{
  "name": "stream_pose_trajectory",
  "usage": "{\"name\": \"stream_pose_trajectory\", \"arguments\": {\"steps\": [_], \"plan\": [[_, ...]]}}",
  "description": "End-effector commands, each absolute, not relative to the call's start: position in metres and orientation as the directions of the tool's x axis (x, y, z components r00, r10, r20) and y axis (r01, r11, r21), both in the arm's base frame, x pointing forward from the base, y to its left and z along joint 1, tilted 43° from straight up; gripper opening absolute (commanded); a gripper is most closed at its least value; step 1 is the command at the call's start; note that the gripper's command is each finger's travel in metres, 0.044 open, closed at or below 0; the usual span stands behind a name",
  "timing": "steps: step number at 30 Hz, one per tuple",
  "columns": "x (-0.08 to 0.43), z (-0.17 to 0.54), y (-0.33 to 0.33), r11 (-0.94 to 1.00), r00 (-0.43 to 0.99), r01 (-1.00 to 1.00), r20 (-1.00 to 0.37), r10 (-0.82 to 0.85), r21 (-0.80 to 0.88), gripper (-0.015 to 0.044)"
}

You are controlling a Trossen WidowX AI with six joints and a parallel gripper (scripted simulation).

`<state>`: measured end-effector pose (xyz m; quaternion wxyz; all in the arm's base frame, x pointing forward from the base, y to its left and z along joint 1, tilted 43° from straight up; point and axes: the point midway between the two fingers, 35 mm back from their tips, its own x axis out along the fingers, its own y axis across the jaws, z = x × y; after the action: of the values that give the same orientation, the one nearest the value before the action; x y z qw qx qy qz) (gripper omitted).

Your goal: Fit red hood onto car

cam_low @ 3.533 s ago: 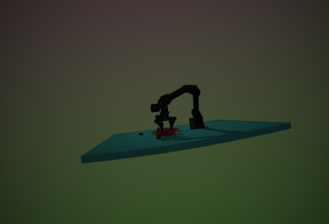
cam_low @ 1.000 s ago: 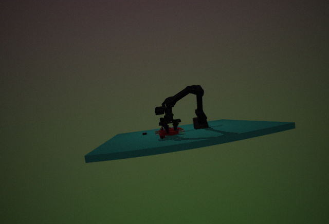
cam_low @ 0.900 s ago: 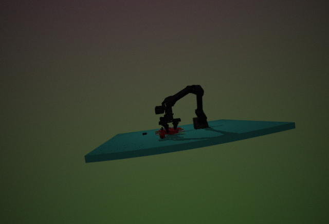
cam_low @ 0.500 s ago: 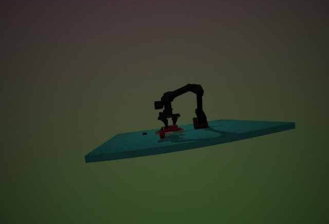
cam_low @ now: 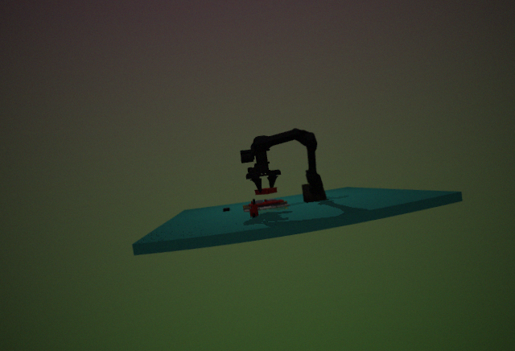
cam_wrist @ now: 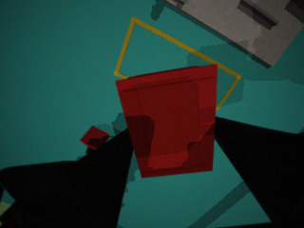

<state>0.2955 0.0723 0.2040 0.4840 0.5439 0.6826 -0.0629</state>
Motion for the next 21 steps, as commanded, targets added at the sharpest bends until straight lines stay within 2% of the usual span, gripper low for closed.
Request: {"name": "stream_pose_trajectory", "arguments": {"steps": [1, 21], "plan": [[0.296, 0.21, 0.068, 0.397, 0.067, 0.801, -0.726, 0.685, 0.448, 0.0], [0.328, 0.157, 0.012, 0.568, 0.058, 0.628, -0.761, 0.647, 0.532, 0.0]]}}
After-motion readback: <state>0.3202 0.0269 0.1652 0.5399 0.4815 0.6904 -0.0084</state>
